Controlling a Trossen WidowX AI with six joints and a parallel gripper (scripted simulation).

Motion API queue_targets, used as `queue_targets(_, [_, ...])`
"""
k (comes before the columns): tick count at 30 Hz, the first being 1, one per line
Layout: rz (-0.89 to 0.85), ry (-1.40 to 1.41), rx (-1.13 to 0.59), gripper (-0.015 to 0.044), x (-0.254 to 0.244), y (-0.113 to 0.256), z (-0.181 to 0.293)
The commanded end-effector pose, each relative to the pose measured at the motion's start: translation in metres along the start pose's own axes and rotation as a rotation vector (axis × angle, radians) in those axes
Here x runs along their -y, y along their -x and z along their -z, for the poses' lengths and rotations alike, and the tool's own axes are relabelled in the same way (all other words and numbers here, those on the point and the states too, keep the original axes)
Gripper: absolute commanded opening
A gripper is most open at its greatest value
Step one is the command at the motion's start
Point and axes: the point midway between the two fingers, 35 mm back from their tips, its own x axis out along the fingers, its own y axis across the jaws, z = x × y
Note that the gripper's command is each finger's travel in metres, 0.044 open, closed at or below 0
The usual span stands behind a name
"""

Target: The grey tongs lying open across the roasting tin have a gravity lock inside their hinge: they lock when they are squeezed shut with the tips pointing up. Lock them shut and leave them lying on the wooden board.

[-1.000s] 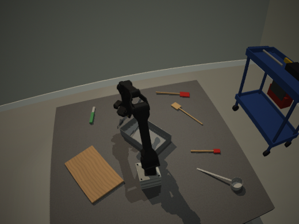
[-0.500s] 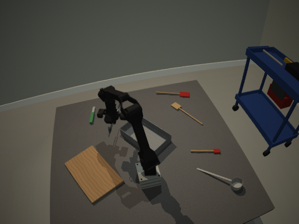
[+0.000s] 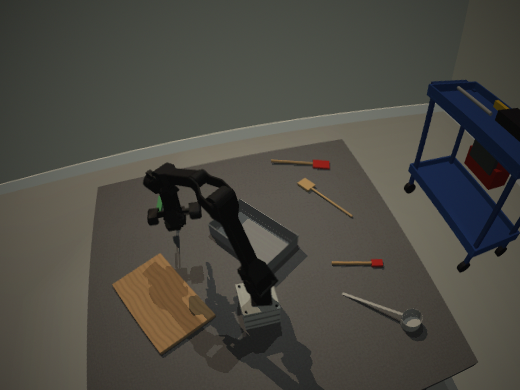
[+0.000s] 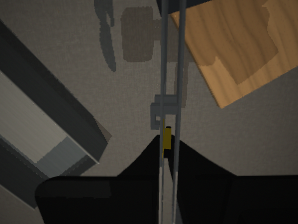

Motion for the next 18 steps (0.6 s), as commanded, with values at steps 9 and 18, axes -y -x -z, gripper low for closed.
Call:
queue_targets(9, [0.007,0.175,0.000,-0.0150,0.034,0.000,-0.036])
queue_targets(18, [0.012,0.390,0.005,-0.0150,0.071,0.001,-0.085])
